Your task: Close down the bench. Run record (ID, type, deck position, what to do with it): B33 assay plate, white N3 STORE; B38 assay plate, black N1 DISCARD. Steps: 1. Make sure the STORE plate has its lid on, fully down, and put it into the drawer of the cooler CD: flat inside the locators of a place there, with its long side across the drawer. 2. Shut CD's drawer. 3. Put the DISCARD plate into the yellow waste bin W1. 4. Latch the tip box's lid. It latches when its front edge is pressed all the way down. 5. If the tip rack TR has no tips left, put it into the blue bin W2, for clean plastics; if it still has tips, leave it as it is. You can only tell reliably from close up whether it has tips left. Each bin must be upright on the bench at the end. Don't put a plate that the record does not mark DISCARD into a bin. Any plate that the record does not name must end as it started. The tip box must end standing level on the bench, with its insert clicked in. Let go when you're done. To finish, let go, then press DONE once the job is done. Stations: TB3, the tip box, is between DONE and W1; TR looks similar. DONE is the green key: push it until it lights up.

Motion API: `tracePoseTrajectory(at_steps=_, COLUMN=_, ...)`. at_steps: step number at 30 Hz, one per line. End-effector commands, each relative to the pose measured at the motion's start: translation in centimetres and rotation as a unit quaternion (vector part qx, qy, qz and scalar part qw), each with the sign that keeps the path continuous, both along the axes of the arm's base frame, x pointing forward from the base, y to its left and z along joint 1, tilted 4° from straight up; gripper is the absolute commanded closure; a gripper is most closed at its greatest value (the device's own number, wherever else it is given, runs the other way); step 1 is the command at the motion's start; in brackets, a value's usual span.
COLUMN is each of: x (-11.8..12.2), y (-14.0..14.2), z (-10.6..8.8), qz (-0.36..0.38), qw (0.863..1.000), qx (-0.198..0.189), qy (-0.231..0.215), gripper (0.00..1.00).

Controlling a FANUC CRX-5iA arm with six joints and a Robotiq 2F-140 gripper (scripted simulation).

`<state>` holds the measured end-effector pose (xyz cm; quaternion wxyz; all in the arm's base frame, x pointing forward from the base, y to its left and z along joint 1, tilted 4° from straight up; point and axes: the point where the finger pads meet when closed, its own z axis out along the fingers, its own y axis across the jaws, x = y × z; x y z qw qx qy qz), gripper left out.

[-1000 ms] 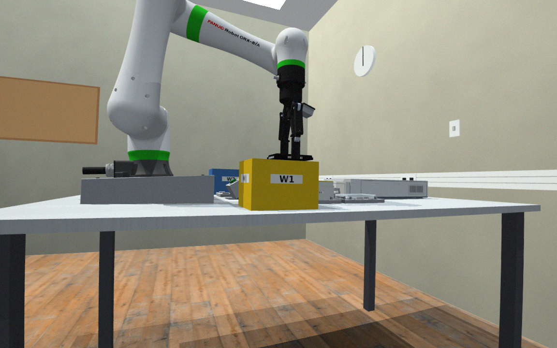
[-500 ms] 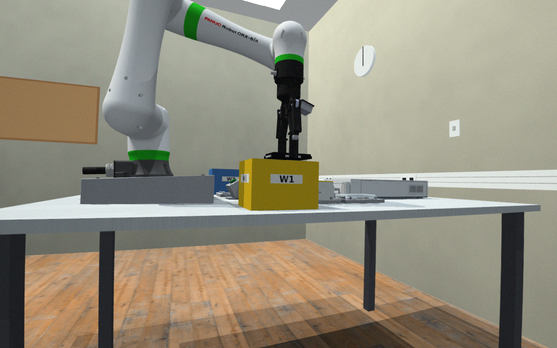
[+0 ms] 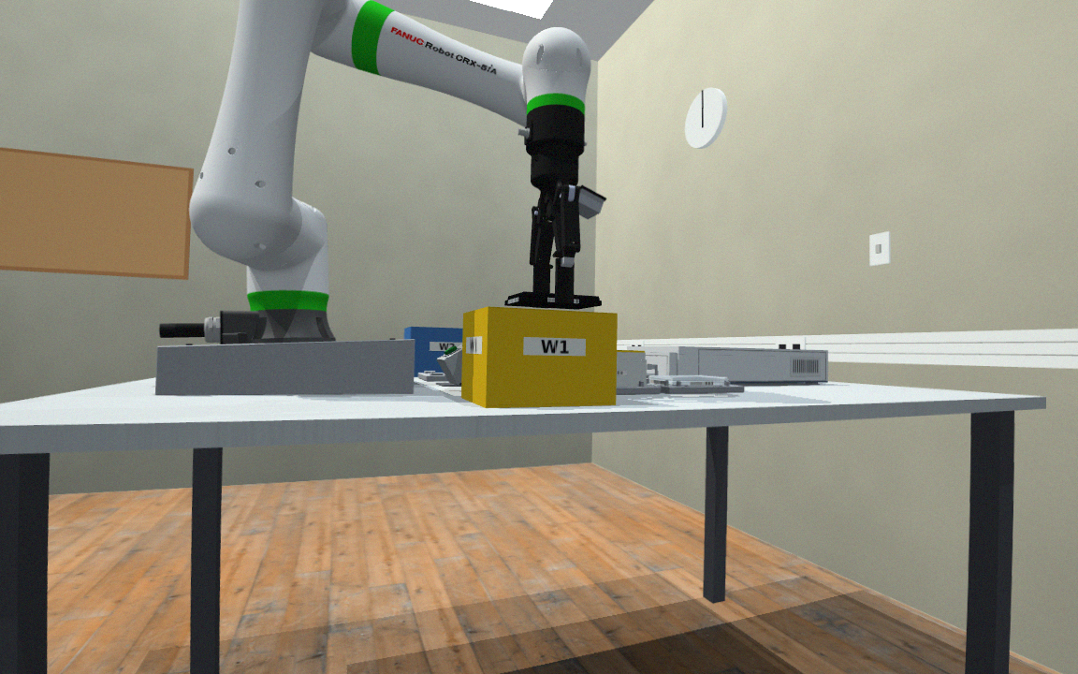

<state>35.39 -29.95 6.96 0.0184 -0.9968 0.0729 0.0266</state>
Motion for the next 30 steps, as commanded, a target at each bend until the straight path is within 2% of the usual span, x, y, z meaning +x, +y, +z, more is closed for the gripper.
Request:
tracePoseTrajectory(at_steps=1, x=-0.6, y=-0.8, z=0.1, qz=0.0, qw=1.0, qx=0.0, qy=-0.001, gripper=0.9)
tracePoseTrajectory(at_steps=30, x=-5.3, y=-5.9, z=0.1, qz=0.0, qw=1.0, qx=-0.001, qy=-0.001, gripper=0.9)
